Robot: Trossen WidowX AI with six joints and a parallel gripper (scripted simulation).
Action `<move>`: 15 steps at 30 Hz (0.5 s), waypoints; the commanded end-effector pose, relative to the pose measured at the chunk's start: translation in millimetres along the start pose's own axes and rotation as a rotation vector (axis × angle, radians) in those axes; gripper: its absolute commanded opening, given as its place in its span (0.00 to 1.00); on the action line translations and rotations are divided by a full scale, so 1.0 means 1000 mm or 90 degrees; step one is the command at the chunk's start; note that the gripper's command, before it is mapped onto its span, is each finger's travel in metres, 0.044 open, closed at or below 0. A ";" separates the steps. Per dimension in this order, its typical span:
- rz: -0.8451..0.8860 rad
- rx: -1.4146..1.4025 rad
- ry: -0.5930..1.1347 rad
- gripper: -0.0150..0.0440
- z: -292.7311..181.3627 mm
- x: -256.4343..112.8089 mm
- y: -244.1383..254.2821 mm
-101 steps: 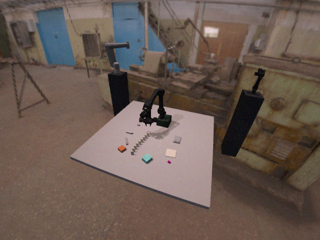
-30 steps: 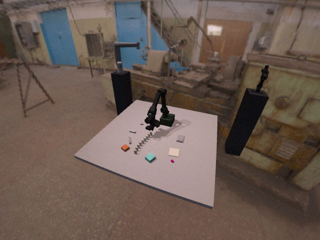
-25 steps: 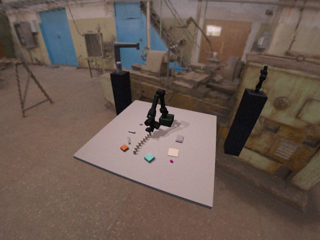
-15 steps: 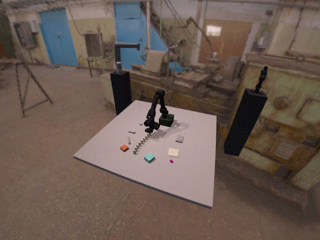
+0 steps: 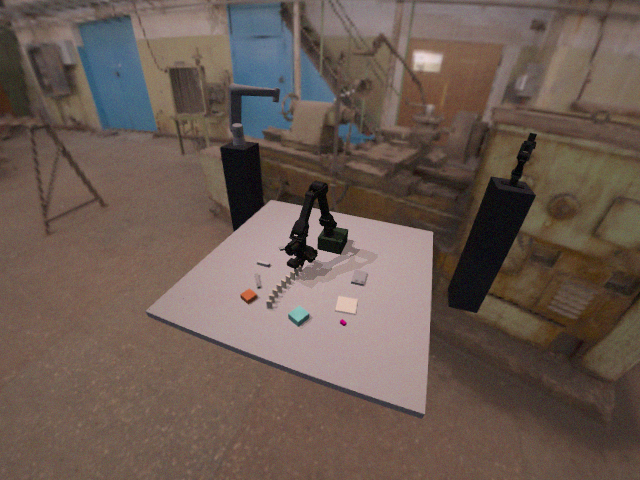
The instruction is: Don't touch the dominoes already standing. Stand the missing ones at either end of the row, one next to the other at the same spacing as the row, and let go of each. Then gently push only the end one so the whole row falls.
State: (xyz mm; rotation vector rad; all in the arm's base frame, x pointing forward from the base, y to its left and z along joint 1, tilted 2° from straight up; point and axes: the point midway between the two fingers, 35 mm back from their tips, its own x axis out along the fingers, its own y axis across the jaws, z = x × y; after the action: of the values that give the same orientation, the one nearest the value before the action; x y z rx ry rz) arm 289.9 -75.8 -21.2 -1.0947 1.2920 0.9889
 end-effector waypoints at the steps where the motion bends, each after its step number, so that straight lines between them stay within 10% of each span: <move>1: -0.003 0.005 0.002 0.25 -0.002 -0.001 -0.001; 15: -0.004 -0.001 -0.002 0.25 0.000 -0.061 -0.027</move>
State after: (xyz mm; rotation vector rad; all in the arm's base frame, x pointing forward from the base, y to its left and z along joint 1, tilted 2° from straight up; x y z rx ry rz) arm 312.9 -81.4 35.4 -1.1019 1.2869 0.9752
